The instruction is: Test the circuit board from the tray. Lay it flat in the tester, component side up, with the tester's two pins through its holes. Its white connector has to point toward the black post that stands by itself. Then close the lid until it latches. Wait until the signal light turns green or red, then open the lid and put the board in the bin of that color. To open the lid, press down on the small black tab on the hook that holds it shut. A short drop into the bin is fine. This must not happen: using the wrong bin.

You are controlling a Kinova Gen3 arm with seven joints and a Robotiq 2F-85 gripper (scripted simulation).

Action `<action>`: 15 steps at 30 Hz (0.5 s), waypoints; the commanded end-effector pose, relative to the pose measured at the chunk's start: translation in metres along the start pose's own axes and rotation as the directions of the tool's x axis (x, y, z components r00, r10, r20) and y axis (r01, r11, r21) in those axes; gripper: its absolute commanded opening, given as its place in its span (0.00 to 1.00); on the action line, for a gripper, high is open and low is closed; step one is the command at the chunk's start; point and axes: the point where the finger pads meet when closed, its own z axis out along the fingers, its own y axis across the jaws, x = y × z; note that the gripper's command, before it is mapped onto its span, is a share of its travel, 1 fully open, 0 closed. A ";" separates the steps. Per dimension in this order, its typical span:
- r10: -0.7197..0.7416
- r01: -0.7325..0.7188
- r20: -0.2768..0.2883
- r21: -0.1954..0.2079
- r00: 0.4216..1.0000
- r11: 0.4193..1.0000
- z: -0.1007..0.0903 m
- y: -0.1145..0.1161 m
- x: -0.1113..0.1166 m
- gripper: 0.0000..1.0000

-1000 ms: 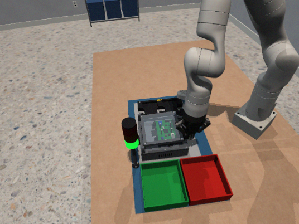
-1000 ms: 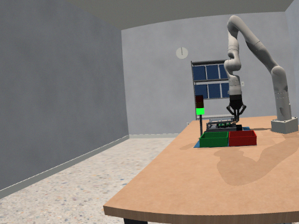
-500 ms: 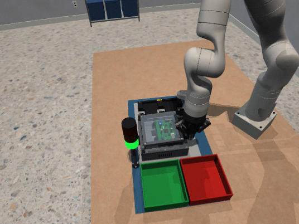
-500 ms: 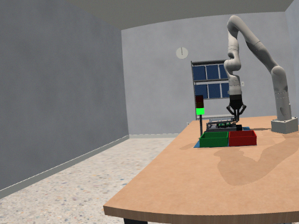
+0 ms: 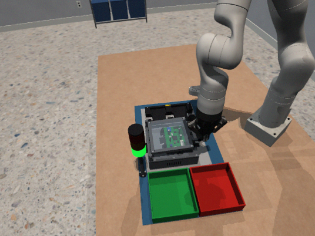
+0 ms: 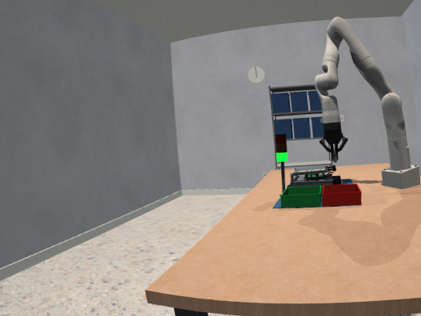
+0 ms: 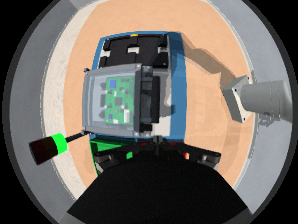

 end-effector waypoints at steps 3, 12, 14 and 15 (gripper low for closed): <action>0.021 -0.020 -0.004 0.025 1.000 0.999 -0.018 -0.008 0.007 0.00; 0.021 -0.020 -0.004 0.025 1.000 0.999 -0.021 -0.008 0.007 0.00; 0.021 -0.020 -0.004 0.025 1.000 0.999 -0.021 -0.008 0.007 0.00; 0.021 -0.020 -0.004 0.025 1.000 0.999 -0.021 -0.008 0.007 0.00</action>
